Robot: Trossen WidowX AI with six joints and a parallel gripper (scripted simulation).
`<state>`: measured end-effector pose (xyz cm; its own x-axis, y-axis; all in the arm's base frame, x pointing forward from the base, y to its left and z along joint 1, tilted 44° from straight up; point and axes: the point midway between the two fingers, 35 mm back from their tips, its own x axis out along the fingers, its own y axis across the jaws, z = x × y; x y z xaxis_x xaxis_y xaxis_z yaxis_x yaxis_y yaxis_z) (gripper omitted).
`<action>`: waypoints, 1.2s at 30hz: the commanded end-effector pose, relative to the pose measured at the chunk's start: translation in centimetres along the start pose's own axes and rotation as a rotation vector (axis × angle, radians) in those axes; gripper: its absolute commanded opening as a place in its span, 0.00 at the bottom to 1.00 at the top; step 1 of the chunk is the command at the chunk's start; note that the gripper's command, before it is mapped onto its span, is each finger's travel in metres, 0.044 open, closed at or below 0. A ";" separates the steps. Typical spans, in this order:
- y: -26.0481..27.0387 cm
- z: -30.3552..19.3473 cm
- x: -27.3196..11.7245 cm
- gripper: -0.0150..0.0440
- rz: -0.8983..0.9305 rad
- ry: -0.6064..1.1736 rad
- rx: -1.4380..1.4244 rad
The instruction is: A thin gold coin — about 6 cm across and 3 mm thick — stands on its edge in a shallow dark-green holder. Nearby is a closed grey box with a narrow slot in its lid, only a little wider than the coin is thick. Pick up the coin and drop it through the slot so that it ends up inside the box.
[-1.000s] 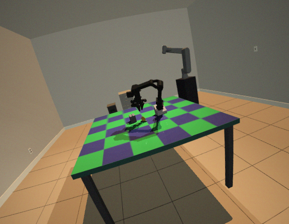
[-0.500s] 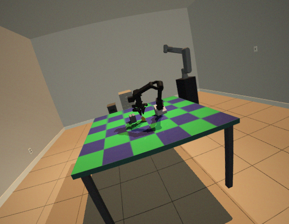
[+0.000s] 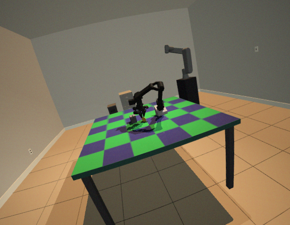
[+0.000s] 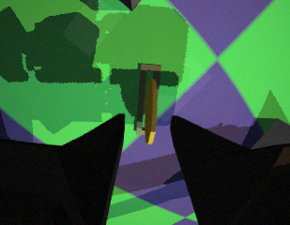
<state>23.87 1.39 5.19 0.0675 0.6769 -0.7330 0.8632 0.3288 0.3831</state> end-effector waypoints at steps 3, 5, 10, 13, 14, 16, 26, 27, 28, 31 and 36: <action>-0.2 -0.1 1.2 0.53 -0.005 0.011 0.008; -0.2 -0.1 1.5 0.53 -0.004 0.011 0.008; -0.2 -0.2 2.3 0.53 -0.004 0.012 0.009; -0.2 -0.2 2.8 0.53 -0.003 0.013 0.010; -0.2 -0.2 3.0 0.53 -0.003 0.013 0.010; -0.2 -0.2 3.3 0.53 -0.003 0.014 0.010; -0.3 -0.4 4.3 0.44 -0.002 0.016 0.011; -0.3 -0.4 4.3 0.39 -0.002 0.016 0.011; -0.3 -0.4 4.3 0.35 -0.002 0.016 0.011; -0.3 -0.4 4.3 0.28 -0.002 0.016 0.011; -0.3 -0.4 4.3 0.25 -0.002 0.016 0.011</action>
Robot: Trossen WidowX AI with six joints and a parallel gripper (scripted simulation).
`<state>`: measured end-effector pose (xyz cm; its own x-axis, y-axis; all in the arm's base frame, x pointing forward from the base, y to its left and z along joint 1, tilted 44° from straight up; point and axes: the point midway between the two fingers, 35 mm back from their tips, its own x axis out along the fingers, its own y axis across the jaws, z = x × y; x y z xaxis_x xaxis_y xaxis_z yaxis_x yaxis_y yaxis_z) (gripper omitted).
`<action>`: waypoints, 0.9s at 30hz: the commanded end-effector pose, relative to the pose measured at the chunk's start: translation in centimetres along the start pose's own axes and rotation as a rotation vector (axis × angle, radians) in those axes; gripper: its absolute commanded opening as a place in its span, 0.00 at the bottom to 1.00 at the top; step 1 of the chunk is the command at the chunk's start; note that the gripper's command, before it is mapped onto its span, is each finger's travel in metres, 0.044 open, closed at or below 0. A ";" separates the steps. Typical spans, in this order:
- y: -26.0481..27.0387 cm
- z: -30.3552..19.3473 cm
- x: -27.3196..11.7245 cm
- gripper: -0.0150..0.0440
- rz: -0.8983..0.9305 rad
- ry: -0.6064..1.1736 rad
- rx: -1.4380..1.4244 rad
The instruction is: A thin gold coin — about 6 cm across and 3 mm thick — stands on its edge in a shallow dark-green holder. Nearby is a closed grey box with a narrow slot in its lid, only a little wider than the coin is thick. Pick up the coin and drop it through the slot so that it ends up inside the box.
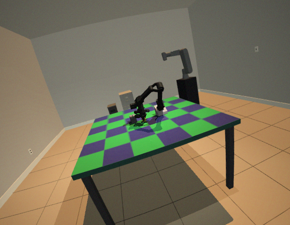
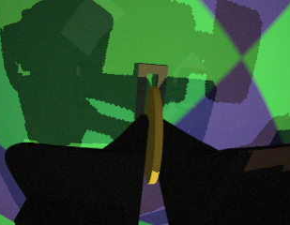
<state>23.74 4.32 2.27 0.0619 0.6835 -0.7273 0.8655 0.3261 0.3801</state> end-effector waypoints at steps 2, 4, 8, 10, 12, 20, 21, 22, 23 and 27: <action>0.0 0.0 0.1 0.25 -0.001 0.006 0.006; 0.0 0.0 0.1 0.25 -0.001 0.006 0.006; 0.0 0.1 -0.4 0.25 -0.002 0.004 0.007; 0.1 0.2 -0.9 0.25 -0.002 0.002 0.007; 0.1 0.3 -1.4 0.25 -0.003 0.001 0.007; 0.2 0.5 -3.4 0.25 -0.004 -0.006 0.009; 0.2 0.5 -3.6 0.25 -0.004 -0.006 0.009; 0.2 0.6 -3.9 0.25 -0.004 -0.007 0.009; 0.2 0.6 -4.1 0.25 -0.004 -0.008 0.009; 0.2 0.6 -5.1 0.25 -0.004 -0.008 0.009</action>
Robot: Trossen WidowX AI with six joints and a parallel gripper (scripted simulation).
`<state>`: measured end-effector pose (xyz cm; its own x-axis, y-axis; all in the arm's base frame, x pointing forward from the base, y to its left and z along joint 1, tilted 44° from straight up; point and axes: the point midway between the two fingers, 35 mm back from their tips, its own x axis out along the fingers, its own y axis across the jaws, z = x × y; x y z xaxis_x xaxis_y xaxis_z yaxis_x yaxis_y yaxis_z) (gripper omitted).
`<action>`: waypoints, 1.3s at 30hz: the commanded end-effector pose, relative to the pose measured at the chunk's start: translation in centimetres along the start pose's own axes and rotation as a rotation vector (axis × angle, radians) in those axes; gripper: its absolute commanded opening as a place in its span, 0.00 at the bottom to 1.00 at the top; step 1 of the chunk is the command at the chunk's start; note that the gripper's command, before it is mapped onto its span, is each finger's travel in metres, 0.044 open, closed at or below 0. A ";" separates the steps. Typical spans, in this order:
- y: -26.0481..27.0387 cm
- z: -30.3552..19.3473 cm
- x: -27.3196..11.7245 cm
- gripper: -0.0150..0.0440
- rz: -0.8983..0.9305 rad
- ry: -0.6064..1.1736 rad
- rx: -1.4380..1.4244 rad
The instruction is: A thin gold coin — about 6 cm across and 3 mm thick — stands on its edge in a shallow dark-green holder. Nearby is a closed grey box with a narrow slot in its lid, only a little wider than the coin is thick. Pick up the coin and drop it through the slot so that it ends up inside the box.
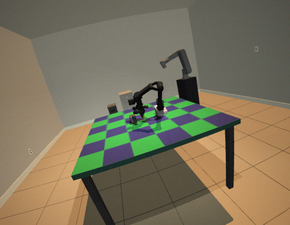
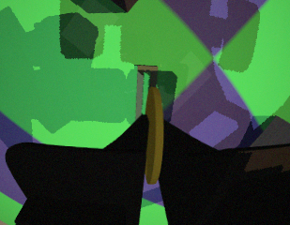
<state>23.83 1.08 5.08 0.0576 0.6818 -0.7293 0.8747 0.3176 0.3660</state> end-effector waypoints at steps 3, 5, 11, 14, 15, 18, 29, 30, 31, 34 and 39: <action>0.1 0.0 -1.6 0.25 0.000 -0.007 -0.009; 0.1 0.0 -2.1 0.25 0.000 -0.006 -0.009; 0.0 -0.2 -3.5 0.25 0.000 -0.002 -0.010; -0.1 -0.3 -4.3 0.25 0.000 0.000 -0.010; -0.1 -0.3 -4.5 0.25 0.000 0.001 -0.010; -0.2 -0.4 -5.1 0.25 0.001 0.003 -0.011; 0.0 -0.4 -5.2 0.25 0.000 0.003 0.272; 0.0 -0.4 -5.2 0.25 0.000 0.003 0.305; 0.1 -0.4 -5.2 0.25 0.000 0.003 0.339; 0.1 -0.4 -5.2 0.25 0.000 0.003 0.439; 0.2 -0.3 -5.3 0.25 0.000 0.003 0.600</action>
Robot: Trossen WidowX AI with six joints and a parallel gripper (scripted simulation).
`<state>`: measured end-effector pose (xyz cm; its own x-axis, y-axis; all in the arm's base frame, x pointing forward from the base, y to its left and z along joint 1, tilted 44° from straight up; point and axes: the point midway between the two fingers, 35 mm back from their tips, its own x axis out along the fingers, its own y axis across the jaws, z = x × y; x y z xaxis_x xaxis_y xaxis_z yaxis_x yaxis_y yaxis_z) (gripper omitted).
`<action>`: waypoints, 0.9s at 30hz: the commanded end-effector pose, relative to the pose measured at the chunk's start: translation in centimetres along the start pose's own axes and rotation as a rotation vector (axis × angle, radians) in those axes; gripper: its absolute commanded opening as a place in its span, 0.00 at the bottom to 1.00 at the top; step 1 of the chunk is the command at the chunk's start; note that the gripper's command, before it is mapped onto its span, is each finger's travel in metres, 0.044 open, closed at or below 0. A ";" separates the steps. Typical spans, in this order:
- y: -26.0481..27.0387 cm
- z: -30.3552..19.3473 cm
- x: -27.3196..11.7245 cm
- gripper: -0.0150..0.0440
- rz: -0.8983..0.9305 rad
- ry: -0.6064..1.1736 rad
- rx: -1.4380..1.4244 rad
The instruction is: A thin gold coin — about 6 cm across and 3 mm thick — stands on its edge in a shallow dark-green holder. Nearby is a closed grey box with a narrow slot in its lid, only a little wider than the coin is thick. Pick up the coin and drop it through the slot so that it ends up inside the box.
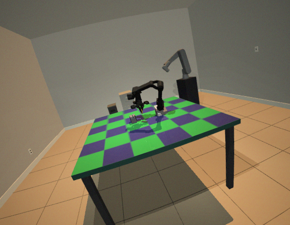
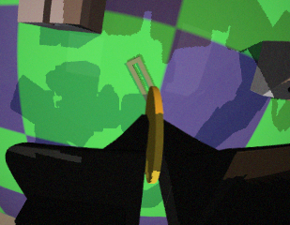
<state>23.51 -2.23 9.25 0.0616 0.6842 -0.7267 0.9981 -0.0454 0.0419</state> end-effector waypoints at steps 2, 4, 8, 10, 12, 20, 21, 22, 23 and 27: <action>0.1 0.0 0.0 0.25 -0.005 -0.001 0.114; 0.1 0.0 0.0 0.25 -0.005 -0.001 0.114; 0.2 0.1 0.0 0.25 -0.005 -0.001 0.114; 0.5 0.4 -0.1 0.25 -0.004 -0.001 0.114; 0.8 0.7 -0.2 0.25 -0.004 -0.001 0.114; 2.2 2.1 -0.4 0.25 -0.003 -0.003 0.113; 2.4 2.3 -0.4 0.25 -0.003 -0.003 0.113; 2.6 2.5 -0.4 0.25 -0.003 -0.003 0.113; 2.7 2.7 -0.5 0.25 -0.003 -0.003 0.113; 3.4 3.4 -0.5 0.25 -0.003 -0.004 0.113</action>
<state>26.35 -4.71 8.01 0.0651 0.6814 -0.7290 0.9911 -0.1291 -0.0321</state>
